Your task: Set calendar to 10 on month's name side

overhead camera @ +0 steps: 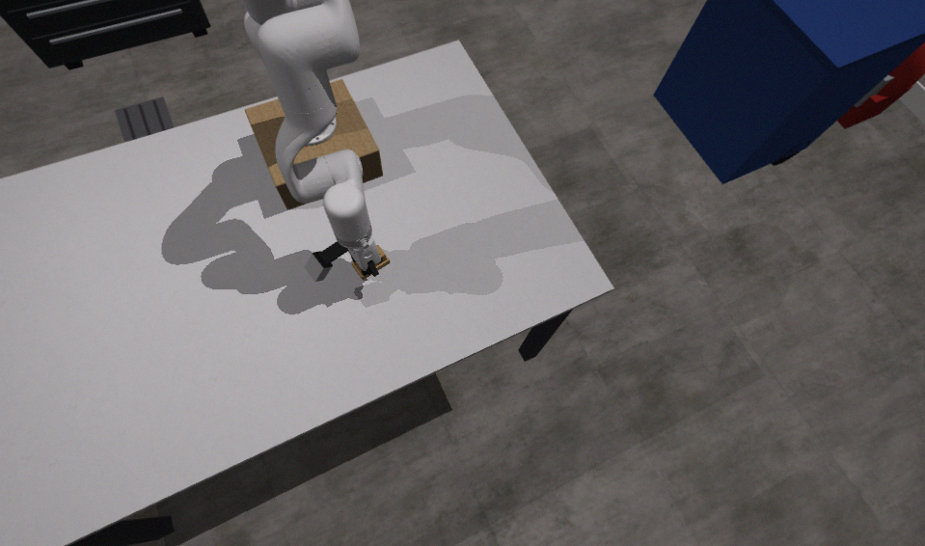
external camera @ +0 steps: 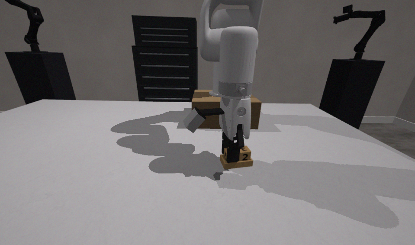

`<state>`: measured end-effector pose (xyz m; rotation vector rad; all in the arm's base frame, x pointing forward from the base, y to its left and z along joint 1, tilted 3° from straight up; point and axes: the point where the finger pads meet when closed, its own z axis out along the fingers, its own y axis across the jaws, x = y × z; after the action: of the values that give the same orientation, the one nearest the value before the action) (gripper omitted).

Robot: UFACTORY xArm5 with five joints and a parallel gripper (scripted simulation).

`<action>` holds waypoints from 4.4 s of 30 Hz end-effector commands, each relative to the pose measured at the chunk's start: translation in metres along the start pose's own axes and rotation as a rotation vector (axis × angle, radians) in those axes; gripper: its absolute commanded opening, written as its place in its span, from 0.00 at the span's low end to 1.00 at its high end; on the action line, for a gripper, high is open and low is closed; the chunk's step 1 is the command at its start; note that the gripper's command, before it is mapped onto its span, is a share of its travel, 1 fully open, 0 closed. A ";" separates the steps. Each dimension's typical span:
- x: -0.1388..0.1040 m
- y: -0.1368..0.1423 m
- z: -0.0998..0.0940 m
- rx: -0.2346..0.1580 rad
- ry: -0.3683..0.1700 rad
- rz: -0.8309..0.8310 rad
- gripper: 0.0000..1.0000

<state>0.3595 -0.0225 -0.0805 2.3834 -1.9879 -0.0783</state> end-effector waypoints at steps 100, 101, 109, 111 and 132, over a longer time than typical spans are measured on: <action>-0.002 -0.001 -0.156 0.003 0.001 0.000 1.00; -0.002 -0.001 -0.158 0.003 0.001 0.000 1.00; -0.002 -0.001 -0.159 0.003 0.001 0.000 1.00; -0.002 -0.001 -0.159 0.003 0.001 0.000 1.00; -0.002 -0.001 -0.159 0.003 0.001 0.000 1.00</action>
<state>0.3689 -0.0206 0.0770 2.3828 -1.9875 -0.0786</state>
